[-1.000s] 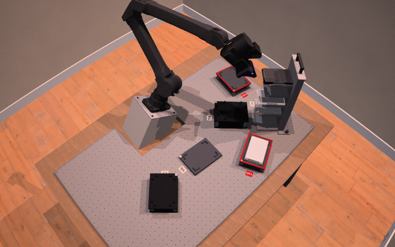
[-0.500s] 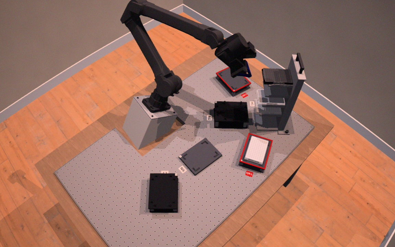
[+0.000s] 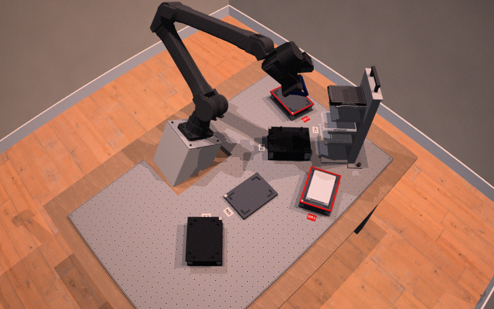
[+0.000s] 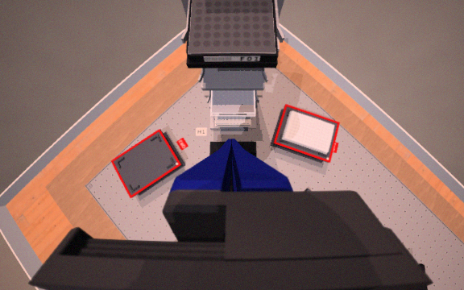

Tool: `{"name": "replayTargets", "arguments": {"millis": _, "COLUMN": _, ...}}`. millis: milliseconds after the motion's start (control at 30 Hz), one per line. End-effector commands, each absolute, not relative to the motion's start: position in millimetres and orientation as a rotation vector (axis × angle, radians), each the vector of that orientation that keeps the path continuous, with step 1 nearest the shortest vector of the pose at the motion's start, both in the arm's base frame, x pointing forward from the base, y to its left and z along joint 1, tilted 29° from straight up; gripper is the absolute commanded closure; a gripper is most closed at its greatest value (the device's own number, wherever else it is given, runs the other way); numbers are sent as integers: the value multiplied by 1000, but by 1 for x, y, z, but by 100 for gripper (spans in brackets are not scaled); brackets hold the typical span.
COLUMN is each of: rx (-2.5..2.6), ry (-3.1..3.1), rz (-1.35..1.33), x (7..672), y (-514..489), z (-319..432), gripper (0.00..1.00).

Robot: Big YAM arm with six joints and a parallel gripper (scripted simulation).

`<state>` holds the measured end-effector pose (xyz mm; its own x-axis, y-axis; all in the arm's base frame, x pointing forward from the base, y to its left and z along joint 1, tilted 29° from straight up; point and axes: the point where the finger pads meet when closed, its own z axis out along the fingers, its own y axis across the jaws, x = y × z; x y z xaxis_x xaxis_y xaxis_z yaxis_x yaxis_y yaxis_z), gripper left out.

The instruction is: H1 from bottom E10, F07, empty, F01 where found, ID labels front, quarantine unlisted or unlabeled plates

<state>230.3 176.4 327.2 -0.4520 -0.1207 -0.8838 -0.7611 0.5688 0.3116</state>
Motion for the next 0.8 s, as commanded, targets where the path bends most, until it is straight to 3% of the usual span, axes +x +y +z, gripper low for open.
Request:
{"name": "replayTargets", "arguments": {"millis": 0, "rx": -713, "ry": 1873, "rz": 875, "x": 228, "y": 168, "z": 342, "gripper": 100}}
{"name": "replayTargets", "arguments": {"millis": 767, "rx": -719, "ry": 1858, "rz": 876, "x": 213, "y": 154, "z": 341, "gripper": 100}}
